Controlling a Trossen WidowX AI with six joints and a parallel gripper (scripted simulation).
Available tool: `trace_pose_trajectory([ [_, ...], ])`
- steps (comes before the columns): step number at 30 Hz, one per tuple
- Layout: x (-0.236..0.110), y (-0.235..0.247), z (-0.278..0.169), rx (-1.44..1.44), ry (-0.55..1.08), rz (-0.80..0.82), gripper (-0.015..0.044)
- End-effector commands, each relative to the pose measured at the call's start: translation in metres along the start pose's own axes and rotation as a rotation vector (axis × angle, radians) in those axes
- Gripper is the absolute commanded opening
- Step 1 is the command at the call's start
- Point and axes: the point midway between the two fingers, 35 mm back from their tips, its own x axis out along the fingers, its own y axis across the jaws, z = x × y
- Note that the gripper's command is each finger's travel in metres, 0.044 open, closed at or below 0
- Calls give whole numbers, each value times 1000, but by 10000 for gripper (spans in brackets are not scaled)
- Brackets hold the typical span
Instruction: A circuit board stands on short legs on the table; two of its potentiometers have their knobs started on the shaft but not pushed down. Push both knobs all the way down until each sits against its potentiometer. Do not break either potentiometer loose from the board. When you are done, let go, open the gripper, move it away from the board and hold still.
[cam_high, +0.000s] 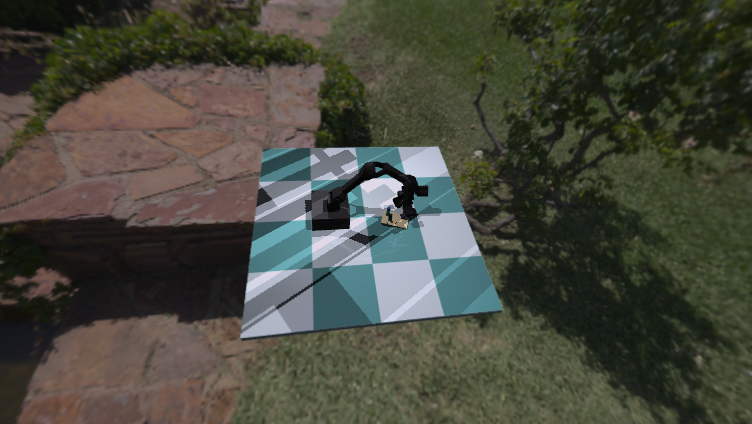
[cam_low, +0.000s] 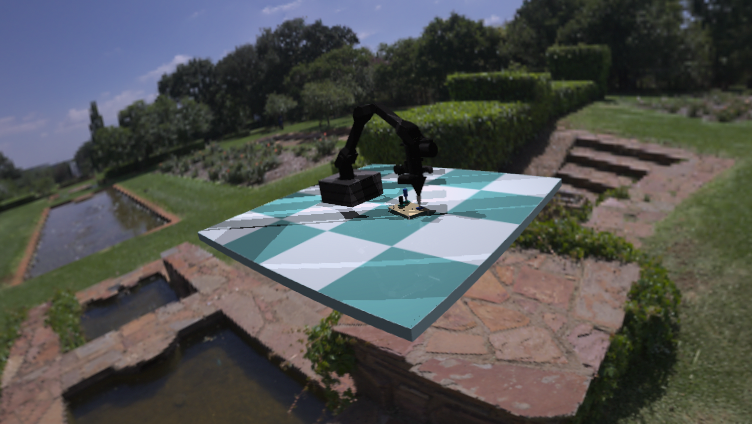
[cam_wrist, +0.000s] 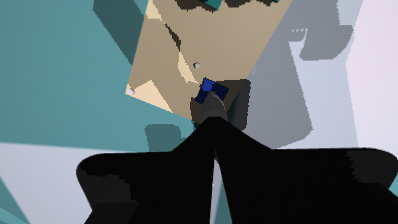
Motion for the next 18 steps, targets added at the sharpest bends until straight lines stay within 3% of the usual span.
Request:
trace_pose_trajectory([
  [1,23,0,-1,3,-13,-4,0],
  [18,26,0,-1,3,-13,-4,0],
])
